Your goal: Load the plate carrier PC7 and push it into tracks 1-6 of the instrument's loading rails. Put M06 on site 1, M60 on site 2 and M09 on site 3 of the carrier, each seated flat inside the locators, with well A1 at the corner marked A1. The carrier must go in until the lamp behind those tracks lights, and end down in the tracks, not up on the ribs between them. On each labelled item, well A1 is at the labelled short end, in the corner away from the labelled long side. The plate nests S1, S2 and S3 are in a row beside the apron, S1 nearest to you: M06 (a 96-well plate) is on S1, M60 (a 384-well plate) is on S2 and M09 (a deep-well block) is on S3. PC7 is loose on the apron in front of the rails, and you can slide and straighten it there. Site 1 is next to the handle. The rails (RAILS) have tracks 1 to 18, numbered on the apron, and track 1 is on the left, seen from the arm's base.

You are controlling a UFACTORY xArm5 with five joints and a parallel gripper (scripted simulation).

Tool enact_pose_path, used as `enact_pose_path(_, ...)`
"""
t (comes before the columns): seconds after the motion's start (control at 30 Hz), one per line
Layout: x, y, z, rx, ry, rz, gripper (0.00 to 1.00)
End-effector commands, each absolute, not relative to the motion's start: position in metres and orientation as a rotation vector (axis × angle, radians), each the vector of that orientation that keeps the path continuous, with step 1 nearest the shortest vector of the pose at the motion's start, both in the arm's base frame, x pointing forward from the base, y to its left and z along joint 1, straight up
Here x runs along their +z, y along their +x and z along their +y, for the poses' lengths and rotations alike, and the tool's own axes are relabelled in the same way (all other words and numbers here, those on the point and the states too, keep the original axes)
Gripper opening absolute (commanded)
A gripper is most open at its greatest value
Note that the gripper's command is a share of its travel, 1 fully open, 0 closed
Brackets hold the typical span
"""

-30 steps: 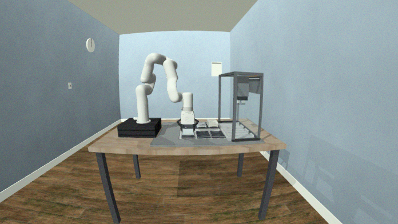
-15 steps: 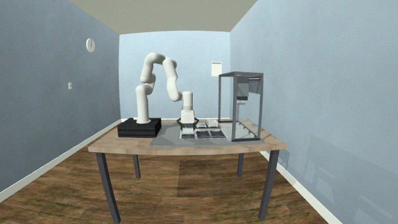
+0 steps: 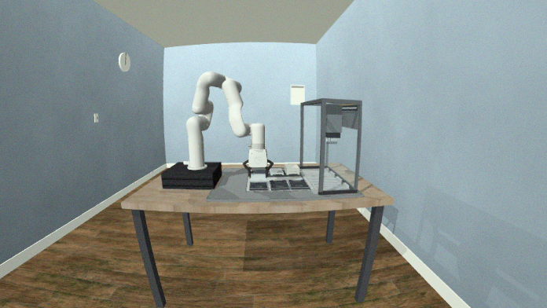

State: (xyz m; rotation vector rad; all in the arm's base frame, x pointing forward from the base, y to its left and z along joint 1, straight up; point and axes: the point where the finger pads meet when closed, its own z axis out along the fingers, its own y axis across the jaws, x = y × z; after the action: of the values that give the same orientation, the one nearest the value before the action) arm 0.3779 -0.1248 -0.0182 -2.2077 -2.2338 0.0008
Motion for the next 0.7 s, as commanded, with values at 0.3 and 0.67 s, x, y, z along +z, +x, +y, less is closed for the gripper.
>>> enact_pose_path(0.3, 0.002, 0.379, -0.125, -0.009, -2.208, -2.234, 0.00)
enact_pose_path(0.67, 0.021, 0.379, -0.125, -0.009, -2.208, -2.234, 0.00)
